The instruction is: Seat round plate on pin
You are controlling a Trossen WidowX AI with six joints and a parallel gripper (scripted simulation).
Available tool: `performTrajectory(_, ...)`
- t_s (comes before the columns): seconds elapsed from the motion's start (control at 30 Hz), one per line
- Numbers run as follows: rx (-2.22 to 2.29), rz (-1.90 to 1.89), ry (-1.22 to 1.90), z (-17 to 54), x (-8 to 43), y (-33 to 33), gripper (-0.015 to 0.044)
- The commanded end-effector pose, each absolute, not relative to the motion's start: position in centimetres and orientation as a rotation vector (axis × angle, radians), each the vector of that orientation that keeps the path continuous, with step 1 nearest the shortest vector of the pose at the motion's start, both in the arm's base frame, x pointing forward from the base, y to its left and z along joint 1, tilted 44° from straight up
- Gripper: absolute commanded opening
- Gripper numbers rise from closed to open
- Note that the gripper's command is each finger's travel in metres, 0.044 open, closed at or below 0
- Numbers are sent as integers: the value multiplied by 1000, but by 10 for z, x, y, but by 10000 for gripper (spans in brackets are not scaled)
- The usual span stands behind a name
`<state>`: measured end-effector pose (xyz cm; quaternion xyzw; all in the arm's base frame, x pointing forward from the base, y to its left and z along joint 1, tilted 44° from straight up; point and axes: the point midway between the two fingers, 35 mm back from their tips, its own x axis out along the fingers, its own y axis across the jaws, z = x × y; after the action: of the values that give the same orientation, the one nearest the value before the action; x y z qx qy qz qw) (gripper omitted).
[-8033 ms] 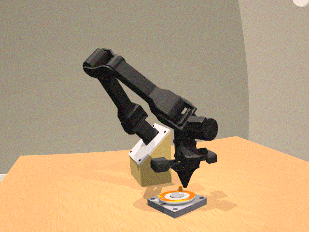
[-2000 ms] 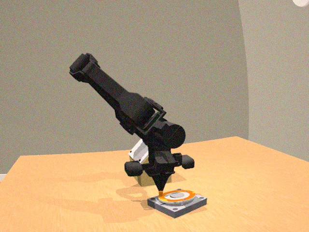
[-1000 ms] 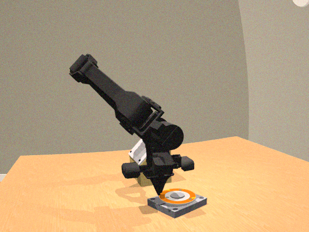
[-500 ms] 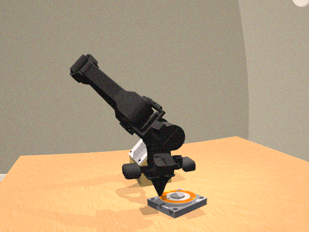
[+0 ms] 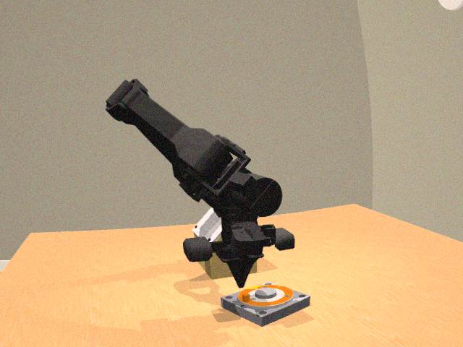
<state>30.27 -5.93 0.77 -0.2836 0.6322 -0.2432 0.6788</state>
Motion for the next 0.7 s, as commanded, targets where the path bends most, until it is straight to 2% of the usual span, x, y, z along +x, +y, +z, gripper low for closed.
performTrajectory(0.0,-629,-546,1411,23,302,-44,0)
performTrajectory(0.67,-636,-542,1408,23,303,-44,0)
